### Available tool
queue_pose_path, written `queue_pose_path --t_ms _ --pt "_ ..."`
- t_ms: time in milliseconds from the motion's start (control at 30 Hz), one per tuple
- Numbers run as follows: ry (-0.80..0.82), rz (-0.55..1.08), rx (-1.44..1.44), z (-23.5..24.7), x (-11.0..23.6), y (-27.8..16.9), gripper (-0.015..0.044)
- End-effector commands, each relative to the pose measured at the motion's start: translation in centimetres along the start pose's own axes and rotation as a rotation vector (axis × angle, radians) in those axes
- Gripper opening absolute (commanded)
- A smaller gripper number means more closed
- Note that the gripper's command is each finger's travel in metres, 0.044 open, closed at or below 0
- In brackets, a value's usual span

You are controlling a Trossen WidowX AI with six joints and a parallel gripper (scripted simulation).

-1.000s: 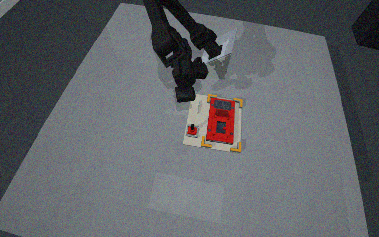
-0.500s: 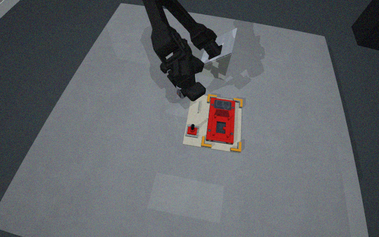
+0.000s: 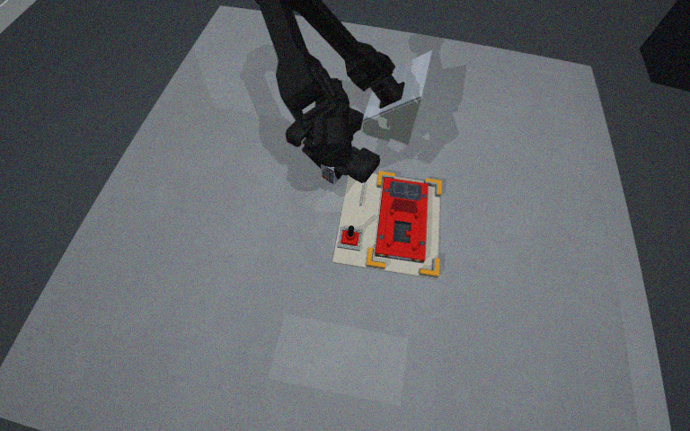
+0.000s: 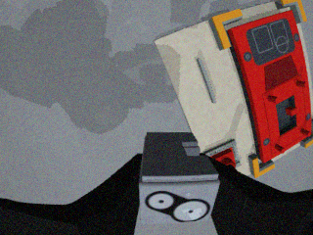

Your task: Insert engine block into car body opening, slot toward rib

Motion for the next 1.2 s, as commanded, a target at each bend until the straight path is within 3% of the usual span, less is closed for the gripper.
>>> queue_pose_path --t_ms 0,1167 --pt "0.005 0.004 0.020 0.0 -0.8 0.0 0.0000" --pt "0.008 0.005 0.020 0.1 -8.3 0.0 0.0000"
Point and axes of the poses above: the point midway between the two fingers, 35 mm back from their tips, its own x axis back along the fingers, its own z axis across the jaws, y = z × x, the point moved 3 cm from there along x, back along the fingers, and after that the axes turned 7 degrees about x, right-handed, at the moved point
